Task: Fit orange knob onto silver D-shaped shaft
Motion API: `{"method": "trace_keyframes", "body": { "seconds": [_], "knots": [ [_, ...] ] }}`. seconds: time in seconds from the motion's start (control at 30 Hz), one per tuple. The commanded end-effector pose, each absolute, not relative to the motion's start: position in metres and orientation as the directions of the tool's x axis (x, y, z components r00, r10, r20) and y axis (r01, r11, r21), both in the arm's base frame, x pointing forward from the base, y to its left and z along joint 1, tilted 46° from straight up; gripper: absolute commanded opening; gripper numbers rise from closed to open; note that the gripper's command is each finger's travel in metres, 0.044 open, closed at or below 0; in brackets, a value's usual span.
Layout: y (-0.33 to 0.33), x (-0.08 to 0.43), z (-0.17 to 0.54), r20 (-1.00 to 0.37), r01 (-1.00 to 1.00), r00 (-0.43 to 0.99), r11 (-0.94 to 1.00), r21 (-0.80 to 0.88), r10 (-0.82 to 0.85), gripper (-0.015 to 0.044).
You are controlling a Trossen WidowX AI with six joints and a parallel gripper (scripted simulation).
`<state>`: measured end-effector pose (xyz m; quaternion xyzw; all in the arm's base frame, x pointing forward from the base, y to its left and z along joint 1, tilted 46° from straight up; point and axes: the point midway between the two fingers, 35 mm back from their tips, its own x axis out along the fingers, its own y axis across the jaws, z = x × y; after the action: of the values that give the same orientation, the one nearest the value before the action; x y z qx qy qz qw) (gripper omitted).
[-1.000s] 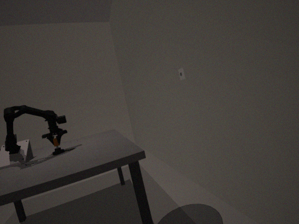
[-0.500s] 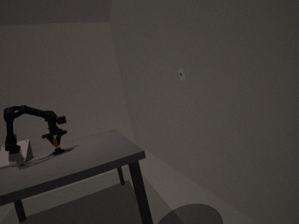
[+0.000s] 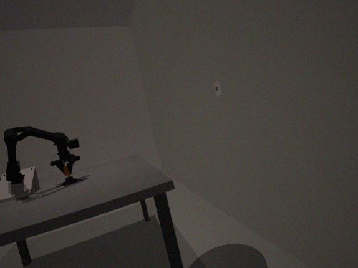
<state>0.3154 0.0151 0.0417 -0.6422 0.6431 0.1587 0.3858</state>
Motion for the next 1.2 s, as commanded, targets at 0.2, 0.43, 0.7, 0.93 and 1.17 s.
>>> {"method": "trace_keyframes", "body": {
  "seconds": [0.2,0.43,0.7,0.93,1.17],
  "knots": [
    [0.0183,0.3155,0.0430,-0.701,-0.869,0.127,0.262,-0.419,-0.702,0.0000],
    [0.0159,0.3157,0.0413,-0.701,-0.865,0.127,0.268,-0.425,-0.702,0.0000],
    [0.0152,0.3162,0.0400,-0.701,-0.865,0.127,0.268,-0.425,-0.702,0.0000],
    [0.0169,0.3161,0.0411,-0.701,-0.865,0.127,0.268,-0.425,-0.702,0.0000],
    [0.0184,0.3162,0.0436,-0.701,-0.838,0.127,0.303,-0.455,-0.702,0.0000]
  ]
}}
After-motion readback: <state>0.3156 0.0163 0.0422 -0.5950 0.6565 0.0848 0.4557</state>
